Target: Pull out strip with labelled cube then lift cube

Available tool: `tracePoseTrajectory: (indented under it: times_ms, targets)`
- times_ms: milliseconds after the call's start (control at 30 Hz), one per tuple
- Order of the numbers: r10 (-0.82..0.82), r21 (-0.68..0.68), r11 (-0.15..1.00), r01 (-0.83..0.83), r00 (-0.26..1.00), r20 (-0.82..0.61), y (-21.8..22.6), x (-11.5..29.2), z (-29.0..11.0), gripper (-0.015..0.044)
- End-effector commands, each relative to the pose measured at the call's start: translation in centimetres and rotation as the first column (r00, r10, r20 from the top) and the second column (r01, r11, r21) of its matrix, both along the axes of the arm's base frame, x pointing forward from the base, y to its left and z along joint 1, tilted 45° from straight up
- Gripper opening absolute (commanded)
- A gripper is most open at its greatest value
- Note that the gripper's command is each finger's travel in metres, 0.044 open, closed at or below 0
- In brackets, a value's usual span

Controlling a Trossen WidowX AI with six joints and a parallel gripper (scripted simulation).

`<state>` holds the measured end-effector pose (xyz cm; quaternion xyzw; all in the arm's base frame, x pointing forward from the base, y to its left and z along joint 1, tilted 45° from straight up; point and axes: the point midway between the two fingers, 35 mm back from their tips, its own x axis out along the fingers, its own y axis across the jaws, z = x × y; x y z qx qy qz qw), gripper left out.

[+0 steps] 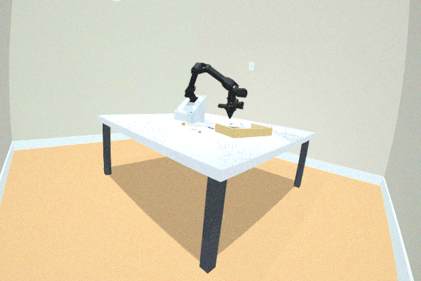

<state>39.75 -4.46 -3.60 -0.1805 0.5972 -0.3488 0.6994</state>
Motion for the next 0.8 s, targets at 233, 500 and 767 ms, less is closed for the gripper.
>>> tracePoseTrajectory:
  times_ms: [233, 500, 767]
  targets:
    - [-0.002, 0.001, 1.0, 0.002, 1.0, -0.007, -1.4, 0.1, -1.4, 0.0]
    - [-0.002, 0.0, 1.0, 0.002, 1.0, -0.007, -2.4, 0.1, -2.3, 0.0]
    - [-0.002, -0.001, 1.0, 0.002, 1.0, -0.008, -3.4, 0.1, -3.1, 0.0]
